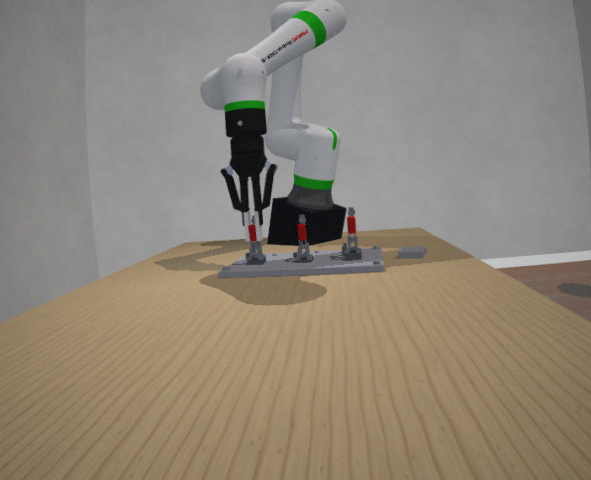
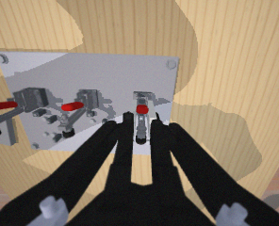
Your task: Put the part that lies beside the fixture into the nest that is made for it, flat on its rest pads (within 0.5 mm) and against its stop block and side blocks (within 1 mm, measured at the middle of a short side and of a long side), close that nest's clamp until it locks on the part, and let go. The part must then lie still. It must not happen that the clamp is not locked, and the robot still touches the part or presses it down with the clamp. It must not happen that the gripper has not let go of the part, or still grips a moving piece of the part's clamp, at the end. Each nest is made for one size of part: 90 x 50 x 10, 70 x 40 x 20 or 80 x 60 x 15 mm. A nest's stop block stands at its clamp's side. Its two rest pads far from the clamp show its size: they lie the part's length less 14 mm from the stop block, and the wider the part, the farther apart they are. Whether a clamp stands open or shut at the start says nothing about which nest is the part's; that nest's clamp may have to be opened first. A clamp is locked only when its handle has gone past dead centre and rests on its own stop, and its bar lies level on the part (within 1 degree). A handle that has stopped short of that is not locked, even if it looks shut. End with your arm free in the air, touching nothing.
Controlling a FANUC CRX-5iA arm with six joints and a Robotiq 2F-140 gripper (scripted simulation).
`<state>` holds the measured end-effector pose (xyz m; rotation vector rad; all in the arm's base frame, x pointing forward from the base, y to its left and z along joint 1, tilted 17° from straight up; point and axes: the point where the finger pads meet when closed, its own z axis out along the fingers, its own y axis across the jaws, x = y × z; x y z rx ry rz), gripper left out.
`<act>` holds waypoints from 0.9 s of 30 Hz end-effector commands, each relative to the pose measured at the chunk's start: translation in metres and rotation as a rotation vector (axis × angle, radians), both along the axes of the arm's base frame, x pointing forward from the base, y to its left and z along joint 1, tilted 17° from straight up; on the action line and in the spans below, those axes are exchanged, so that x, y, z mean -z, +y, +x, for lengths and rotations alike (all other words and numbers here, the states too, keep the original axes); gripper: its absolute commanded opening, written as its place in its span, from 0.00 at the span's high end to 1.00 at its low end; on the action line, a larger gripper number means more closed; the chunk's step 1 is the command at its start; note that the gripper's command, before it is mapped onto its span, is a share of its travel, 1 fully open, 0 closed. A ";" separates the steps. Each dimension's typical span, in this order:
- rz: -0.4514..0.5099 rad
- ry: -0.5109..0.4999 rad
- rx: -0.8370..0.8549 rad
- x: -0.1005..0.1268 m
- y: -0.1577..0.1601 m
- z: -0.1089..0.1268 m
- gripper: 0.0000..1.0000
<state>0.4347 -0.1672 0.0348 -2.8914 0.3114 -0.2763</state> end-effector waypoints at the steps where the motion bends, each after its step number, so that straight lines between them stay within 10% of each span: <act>1: 0.000 0.002 -0.001 0.001 0.000 -0.001 1.00; 16: 0.000 0.002 -0.001 0.001 0.000 -0.001 1.00; 17: 0.000 0.002 -0.001 0.001 0.000 -0.001 0.72; 27: 0.000 0.002 -0.001 0.001 0.000 -0.001 0.72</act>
